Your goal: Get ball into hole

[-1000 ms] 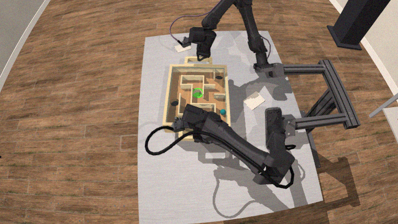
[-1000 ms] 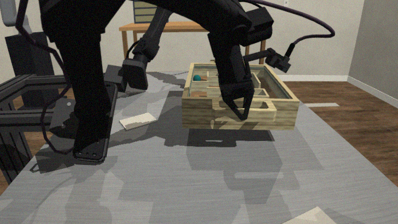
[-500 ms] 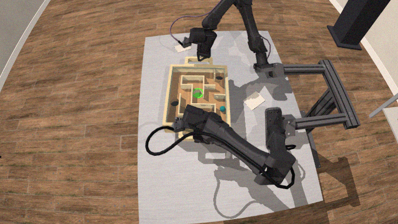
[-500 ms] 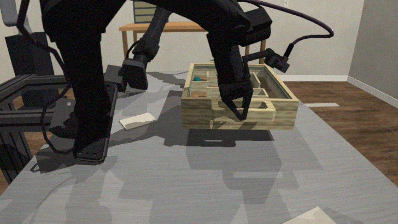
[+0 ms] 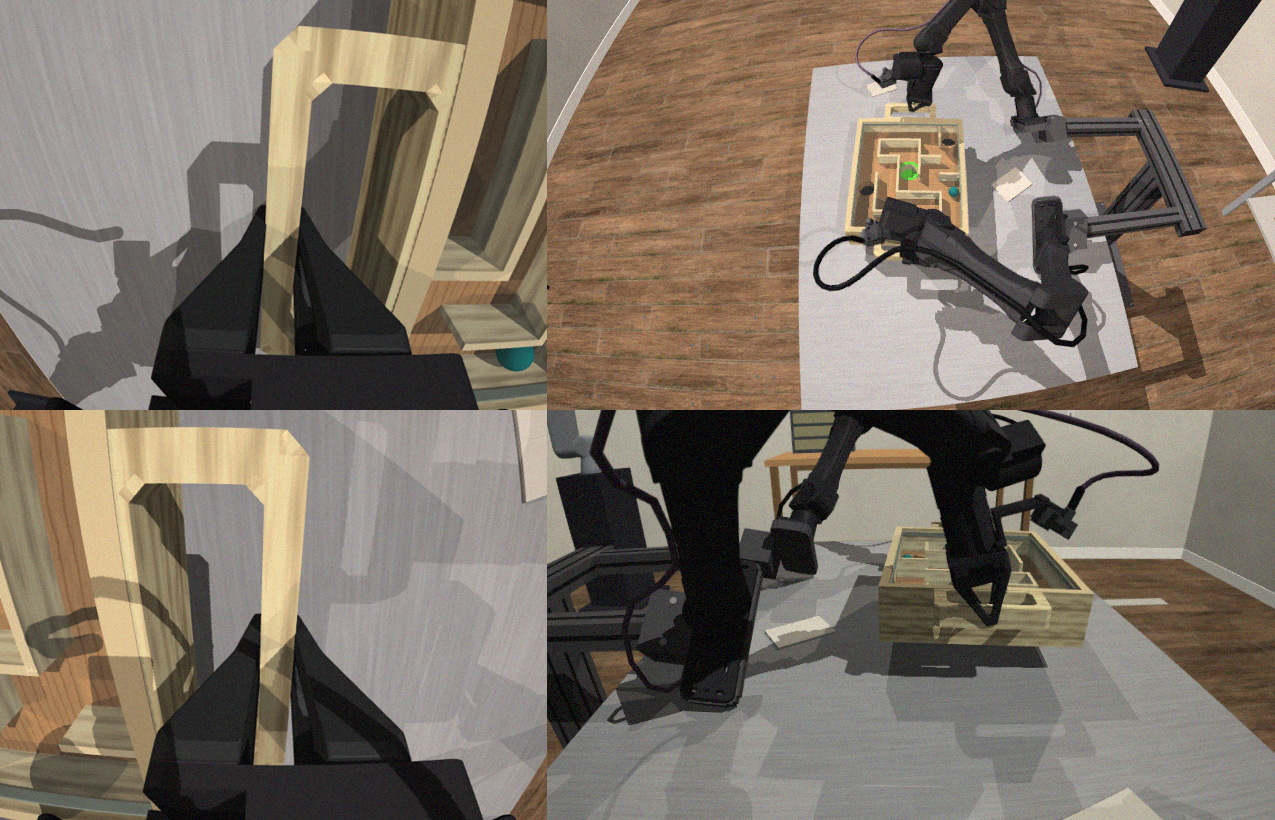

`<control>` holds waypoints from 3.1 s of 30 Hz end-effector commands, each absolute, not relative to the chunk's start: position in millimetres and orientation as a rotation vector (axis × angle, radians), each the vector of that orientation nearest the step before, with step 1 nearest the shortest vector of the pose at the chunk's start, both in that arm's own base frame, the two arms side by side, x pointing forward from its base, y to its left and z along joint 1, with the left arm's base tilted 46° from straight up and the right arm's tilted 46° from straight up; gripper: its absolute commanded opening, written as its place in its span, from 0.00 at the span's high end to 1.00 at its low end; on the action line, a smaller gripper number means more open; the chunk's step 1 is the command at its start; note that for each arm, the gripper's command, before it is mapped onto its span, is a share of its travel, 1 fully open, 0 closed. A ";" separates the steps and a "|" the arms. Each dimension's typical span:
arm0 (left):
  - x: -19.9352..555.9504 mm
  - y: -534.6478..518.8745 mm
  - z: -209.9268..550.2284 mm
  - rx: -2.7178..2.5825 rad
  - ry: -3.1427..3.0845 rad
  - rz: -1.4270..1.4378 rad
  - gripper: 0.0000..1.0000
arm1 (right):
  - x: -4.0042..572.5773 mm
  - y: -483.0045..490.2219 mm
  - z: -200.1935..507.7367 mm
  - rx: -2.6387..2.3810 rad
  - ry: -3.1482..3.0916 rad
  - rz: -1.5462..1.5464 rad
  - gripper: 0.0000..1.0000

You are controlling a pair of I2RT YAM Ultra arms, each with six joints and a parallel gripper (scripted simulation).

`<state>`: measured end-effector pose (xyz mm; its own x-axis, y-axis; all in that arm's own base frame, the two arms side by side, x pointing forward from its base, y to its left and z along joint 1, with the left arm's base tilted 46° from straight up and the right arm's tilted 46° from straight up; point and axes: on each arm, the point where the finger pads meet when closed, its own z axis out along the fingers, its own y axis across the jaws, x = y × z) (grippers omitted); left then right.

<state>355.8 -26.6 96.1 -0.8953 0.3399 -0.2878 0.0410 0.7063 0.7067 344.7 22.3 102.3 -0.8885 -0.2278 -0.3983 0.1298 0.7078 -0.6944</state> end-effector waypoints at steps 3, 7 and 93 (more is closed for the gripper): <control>373.4 -54.7 127.6 0.300 2.403 0.952 1.00 | 365.6 54.8 141.7 -0.103 2.330 -0.954 1.00; 368.9 -54.1 119.5 0.305 2.422 0.995 1.00 | 368.0 53.3 140.1 -0.107 2.335 -0.934 1.00; 373.8 -60.2 130.1 0.302 2.401 0.967 1.00 | 366.1 49.0 139.2 -0.095 2.347 -0.949 1.00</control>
